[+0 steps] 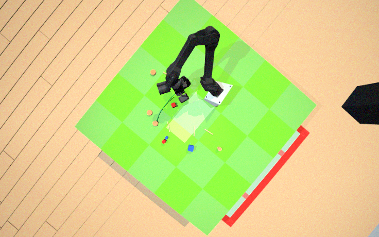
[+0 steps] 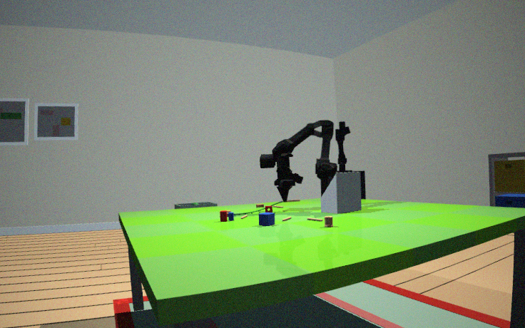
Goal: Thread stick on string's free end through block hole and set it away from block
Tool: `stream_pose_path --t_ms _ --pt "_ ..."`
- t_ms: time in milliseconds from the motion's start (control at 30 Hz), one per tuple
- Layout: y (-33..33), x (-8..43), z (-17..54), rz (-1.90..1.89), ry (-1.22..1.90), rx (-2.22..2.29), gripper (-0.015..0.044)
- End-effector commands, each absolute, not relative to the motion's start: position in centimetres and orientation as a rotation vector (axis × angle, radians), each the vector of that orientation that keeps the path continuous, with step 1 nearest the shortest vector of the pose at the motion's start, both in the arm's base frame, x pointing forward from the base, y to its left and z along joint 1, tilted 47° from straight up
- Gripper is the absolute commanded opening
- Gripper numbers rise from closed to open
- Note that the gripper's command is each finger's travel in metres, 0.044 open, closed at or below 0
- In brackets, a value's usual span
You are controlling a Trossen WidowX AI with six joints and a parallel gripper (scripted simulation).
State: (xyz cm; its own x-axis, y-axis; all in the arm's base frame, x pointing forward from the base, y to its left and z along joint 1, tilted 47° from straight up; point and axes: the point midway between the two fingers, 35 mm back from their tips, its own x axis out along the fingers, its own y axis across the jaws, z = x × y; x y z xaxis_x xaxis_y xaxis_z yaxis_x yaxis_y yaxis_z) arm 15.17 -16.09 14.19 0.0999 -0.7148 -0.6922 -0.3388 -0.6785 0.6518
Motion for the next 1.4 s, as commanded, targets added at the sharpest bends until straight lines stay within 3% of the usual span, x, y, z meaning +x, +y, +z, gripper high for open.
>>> stream_pose_path --t_ms 0,700,1367 --pt "-15.8 15.1 15.0 -1.585 -1.055 2.063 0.0" --pt "-14.9 14.8 15.5 -1.597 -1.034 2.052 0.0" --pt "-14.6 15.1 15.8 -1.684 -0.335 1.54 0.0"
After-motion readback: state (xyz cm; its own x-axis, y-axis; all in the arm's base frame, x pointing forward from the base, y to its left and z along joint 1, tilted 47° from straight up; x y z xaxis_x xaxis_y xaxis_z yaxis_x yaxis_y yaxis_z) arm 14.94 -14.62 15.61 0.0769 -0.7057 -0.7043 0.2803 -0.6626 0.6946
